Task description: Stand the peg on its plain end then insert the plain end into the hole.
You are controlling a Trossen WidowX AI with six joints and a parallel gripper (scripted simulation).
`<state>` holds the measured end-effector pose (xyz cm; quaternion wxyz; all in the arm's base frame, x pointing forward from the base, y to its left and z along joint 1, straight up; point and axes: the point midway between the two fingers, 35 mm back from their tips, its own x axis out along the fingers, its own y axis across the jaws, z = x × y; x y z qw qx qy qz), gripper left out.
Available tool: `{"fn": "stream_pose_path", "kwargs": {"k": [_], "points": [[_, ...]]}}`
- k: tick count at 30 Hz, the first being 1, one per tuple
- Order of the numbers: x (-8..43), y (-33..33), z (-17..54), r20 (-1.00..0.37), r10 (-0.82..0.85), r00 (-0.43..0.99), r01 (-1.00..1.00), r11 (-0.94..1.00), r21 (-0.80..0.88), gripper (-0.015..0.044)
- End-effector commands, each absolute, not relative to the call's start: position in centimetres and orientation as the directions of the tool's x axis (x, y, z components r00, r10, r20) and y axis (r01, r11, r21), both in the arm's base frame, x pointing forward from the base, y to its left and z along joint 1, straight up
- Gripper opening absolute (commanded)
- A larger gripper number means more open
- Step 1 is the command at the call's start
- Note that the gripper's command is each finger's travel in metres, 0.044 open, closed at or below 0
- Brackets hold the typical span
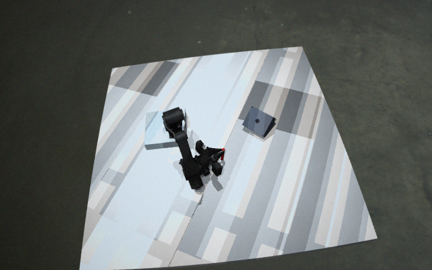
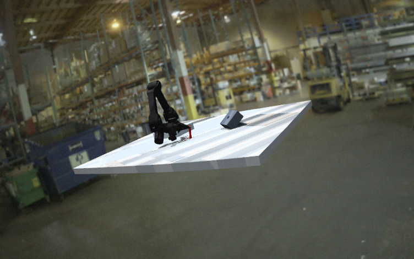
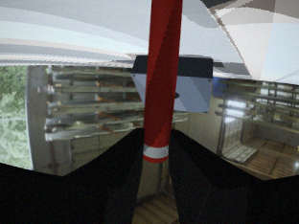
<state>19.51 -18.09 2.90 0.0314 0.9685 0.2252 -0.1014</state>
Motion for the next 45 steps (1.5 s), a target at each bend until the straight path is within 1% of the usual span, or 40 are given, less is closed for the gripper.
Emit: {"fn": "stream_pose_path", "kwargs": {"k": [1,38,39,42,45], "points": [[19.38,-18.15,2.67,-0.211,0.430,0.878,0.443,-0.896,0.015,0.0049],[18.98,-18.42,2.57,-0.190,0.424,0.886,0.431,-0.902,-0.001,0.0049],[19.10,-18.40,2.81,-0.189,0.423,0.886,0.431,-0.903,-0.002,0.0056],[19.10,-18.41,2.81,-0.188,0.423,0.886,0.430,-0.903,-0.002,0.0130],[19.10,-18.41,2.81,-0.188,0.423,0.886,0.430,-0.903,-0.002,0.0130]]}}
